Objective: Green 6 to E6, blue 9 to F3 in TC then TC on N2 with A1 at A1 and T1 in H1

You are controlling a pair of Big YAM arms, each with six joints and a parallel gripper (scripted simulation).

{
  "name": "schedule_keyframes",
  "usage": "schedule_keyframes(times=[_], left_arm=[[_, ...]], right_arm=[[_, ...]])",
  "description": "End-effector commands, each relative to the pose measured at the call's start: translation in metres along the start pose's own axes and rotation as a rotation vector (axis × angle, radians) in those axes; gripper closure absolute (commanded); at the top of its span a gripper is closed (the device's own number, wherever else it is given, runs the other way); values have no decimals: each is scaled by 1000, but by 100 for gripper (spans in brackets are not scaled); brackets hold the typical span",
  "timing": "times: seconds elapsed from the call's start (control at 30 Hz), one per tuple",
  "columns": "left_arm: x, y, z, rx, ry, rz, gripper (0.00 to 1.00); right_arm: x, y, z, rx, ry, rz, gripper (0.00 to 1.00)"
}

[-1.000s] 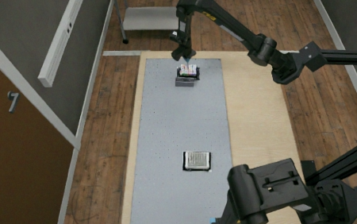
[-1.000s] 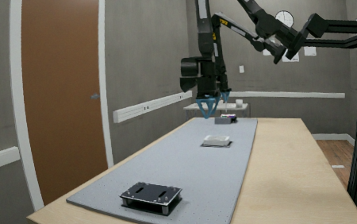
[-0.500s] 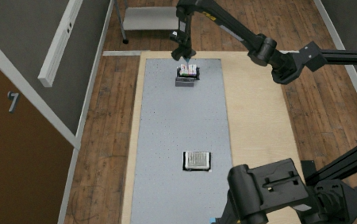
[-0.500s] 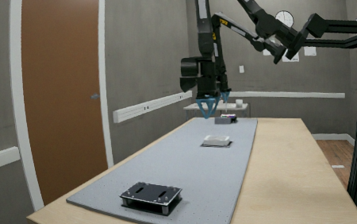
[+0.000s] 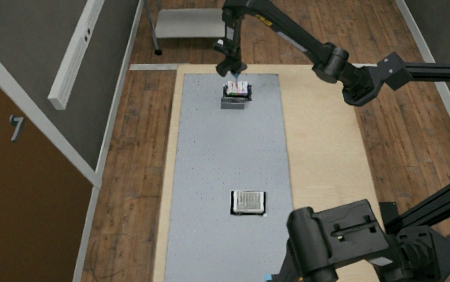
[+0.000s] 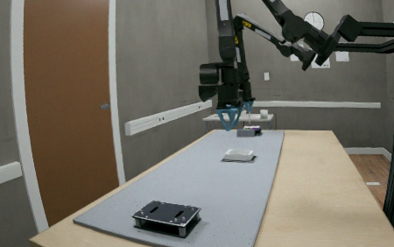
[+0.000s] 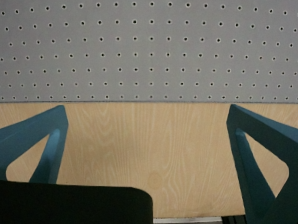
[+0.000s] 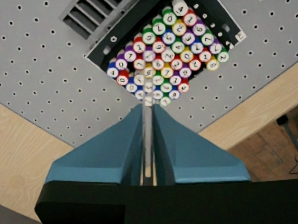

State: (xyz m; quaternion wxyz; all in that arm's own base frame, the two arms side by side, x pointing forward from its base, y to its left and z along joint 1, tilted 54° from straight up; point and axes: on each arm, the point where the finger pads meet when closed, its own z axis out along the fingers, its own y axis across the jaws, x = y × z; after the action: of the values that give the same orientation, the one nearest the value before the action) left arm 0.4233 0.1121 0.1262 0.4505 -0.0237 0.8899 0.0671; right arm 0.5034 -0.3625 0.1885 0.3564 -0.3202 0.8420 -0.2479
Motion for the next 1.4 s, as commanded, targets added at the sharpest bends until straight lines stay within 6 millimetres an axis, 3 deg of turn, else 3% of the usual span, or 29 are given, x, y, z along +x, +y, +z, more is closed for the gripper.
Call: schedule_keyframes(times=[0.0,0.8,1.07,1.37], left_arm=[[0,0,0,1,-2,4,0],[0,0,0,1,-2,4,0],[0,0,0,1,-2,4,0],[0,0,0,1,-2,4,0]], right_arm=[[-8,-2,11,-2,-9,0,93],[-7,-2,16,-1,1,1,93],[-4,6,18,-33,14,13,93],[-6,0,20,-8,4,3,93]])
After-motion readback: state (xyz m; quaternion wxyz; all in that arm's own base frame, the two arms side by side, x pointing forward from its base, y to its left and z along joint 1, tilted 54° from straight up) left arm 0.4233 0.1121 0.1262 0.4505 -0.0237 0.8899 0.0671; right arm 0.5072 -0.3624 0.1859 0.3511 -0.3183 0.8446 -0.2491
